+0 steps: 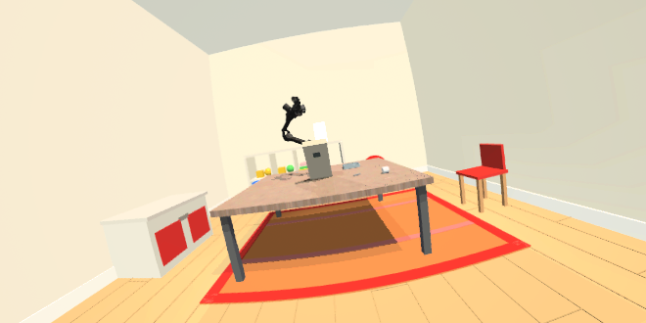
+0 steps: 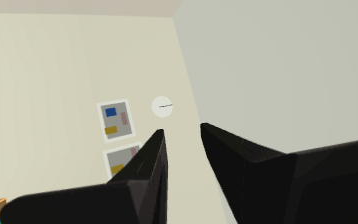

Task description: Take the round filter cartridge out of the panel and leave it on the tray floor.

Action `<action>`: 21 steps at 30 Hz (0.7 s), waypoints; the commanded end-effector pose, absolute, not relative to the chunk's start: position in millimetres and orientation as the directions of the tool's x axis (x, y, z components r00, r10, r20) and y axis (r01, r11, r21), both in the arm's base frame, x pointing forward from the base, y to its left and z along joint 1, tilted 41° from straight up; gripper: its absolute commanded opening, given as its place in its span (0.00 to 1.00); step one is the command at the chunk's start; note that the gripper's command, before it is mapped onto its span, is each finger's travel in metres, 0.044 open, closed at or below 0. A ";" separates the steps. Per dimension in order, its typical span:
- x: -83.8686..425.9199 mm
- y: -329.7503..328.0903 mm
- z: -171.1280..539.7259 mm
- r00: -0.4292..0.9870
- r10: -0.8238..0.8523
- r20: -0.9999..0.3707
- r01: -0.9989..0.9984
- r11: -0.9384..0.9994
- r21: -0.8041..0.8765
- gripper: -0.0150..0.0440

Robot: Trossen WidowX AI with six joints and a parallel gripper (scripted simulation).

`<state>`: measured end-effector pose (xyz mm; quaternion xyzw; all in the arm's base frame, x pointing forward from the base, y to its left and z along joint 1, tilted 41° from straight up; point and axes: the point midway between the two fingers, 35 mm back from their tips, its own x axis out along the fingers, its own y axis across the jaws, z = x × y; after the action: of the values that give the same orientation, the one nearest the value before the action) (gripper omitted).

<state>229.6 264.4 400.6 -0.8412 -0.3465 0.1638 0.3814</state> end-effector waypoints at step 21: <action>259.3 104.6 88.2 0.879 -0.253 -0.403 -0.391 -0.866 -0.310 0.44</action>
<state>266.1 123.1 100.8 -0.9482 0.1365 0.1908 0.2143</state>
